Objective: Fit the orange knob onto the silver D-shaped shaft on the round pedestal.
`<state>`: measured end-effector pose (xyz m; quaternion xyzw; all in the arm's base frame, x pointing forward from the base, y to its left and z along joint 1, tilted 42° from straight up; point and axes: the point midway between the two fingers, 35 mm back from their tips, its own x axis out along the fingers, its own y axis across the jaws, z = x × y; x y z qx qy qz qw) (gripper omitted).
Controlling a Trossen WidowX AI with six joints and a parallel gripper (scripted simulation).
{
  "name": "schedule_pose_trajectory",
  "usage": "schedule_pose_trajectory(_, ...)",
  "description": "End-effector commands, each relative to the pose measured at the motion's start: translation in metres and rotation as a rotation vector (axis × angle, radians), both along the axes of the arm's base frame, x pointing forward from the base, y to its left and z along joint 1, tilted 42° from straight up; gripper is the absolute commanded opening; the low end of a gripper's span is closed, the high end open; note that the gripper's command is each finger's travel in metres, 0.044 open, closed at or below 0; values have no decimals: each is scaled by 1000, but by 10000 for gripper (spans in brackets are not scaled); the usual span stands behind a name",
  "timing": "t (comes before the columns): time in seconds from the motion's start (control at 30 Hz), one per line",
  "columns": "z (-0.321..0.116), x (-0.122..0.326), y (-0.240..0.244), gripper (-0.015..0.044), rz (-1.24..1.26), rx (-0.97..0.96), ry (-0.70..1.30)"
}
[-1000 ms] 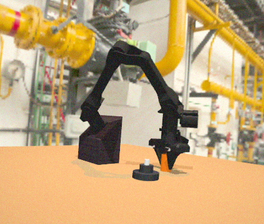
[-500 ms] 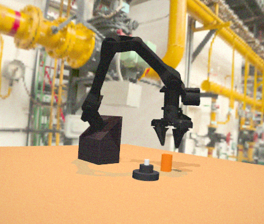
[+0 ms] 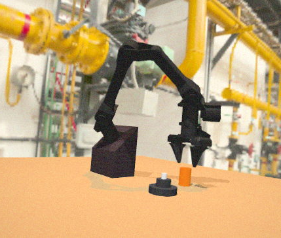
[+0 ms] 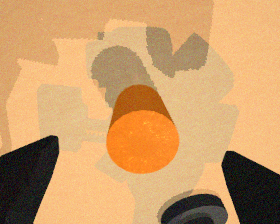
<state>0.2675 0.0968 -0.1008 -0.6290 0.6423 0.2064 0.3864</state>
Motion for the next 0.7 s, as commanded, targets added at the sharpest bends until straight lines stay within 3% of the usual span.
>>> schedule_pose_trajectory(0.0, -5, 1, -5, 440, 6, -5, 2)
schedule_pose_trajectory(0.67, -30, 4, -26, 440, 6, -6, 2)
